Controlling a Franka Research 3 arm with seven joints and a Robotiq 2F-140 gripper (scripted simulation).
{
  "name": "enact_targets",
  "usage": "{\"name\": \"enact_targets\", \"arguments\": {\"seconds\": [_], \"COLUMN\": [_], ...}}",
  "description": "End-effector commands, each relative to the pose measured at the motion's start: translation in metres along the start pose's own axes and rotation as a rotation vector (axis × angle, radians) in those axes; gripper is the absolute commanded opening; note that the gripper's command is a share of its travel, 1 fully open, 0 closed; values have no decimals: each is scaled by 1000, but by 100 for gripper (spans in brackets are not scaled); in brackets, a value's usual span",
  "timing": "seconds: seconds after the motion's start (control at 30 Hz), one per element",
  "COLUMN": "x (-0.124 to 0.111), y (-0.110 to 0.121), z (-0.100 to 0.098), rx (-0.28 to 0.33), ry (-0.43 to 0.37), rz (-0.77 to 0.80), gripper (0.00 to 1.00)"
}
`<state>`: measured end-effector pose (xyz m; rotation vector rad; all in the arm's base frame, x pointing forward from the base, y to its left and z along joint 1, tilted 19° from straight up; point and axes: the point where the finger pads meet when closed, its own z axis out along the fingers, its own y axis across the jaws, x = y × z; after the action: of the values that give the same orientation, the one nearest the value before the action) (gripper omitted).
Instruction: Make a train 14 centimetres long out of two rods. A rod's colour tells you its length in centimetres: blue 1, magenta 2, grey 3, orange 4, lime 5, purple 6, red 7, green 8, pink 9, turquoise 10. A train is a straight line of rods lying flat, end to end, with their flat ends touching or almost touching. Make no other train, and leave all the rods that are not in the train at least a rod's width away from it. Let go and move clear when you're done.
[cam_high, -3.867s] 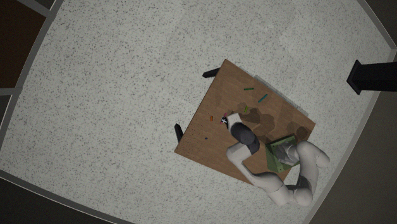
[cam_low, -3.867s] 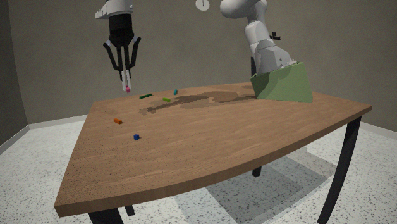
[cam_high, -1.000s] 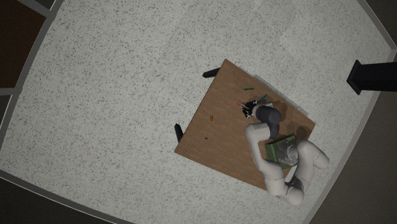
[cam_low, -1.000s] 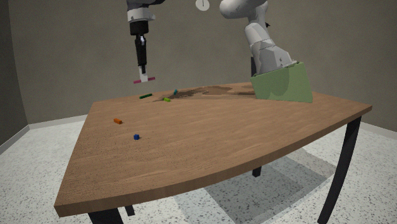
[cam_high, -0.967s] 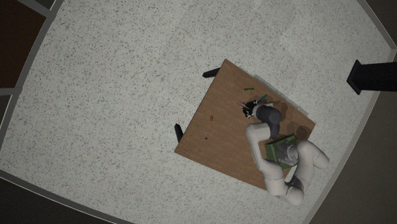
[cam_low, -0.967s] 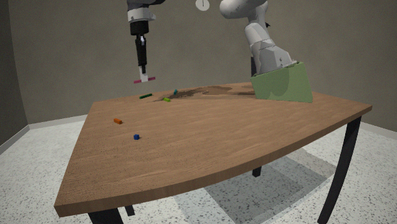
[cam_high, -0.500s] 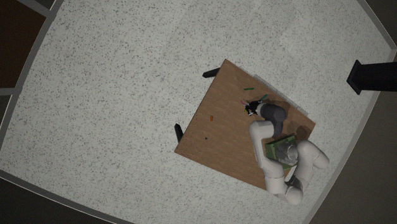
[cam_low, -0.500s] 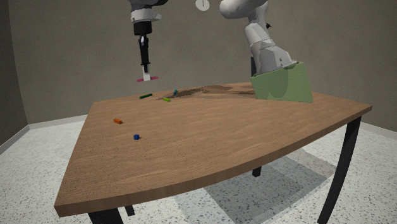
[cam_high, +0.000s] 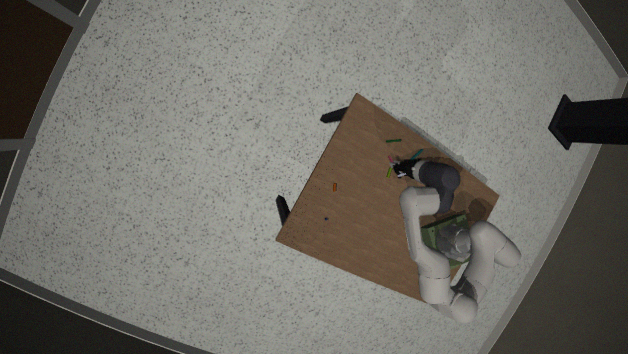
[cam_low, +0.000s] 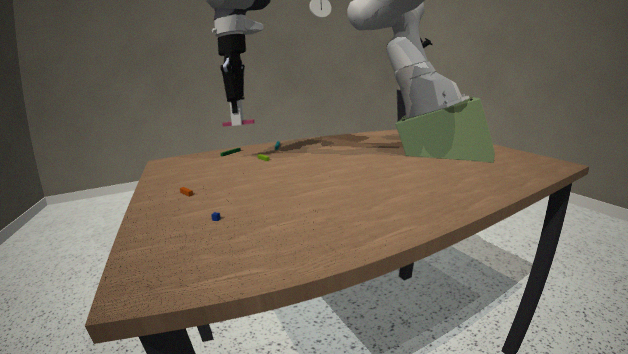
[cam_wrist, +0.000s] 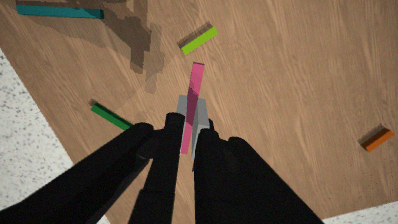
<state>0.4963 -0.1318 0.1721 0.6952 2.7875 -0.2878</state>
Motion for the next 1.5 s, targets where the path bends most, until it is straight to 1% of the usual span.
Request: {"name": "enact_targets", "arguments": {"seconds": [0.0,0.03,0.5,0.57,0.6,1.07,1.13,1.27,1.47], "x": [1,2,9,9,10,17,17,19,19], "y": [-2,-6,-29,-29,-33,-55,-55,-60,-61], "z": [0,0,-1,-1,-1,-1,-1,-2,-2], "rx": [-1,-3,-13,-13,-15,-28,-28,-32,-32], "ry": [1,0,-6,-6,-7,-12,-12,-13,-13], "rz": [132,182,444,444,493,754,754,823,830], "gripper": [12,12,12,12,12,12,12,12,12]}}
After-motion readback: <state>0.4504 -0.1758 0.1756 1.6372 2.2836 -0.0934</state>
